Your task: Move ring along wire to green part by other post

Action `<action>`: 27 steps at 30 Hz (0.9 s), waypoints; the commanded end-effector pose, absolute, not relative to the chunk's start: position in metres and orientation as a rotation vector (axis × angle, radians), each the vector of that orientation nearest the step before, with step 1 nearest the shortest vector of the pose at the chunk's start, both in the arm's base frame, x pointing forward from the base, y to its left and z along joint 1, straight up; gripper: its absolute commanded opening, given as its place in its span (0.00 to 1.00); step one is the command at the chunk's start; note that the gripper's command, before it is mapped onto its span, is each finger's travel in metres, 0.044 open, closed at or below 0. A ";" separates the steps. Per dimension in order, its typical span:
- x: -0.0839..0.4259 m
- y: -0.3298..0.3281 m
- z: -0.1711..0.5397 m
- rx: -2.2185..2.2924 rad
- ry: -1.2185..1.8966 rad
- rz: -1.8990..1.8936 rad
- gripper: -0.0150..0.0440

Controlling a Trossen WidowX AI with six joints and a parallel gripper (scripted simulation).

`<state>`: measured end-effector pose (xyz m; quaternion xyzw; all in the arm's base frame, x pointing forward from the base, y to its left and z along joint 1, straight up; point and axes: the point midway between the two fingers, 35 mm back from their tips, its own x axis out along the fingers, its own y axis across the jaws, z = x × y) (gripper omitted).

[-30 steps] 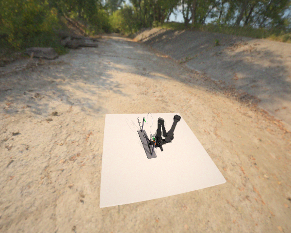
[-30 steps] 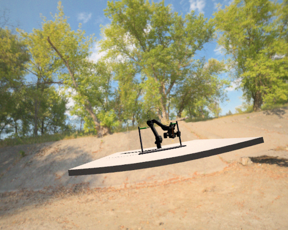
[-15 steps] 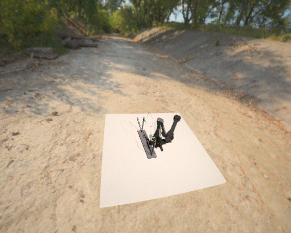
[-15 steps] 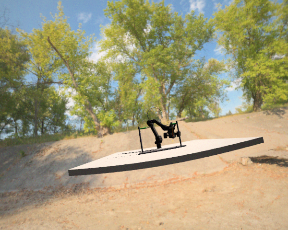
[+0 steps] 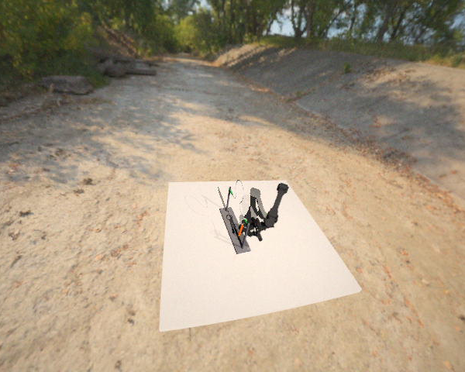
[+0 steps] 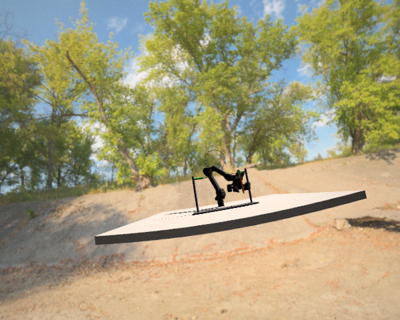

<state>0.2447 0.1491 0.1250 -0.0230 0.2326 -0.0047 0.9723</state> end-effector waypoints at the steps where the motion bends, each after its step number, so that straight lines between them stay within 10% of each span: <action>1: 0.233 0.151 0.132 -0.036 0.468 -0.012 0.53; 27: 0.210 0.149 0.144 -0.036 0.462 -0.012 0.53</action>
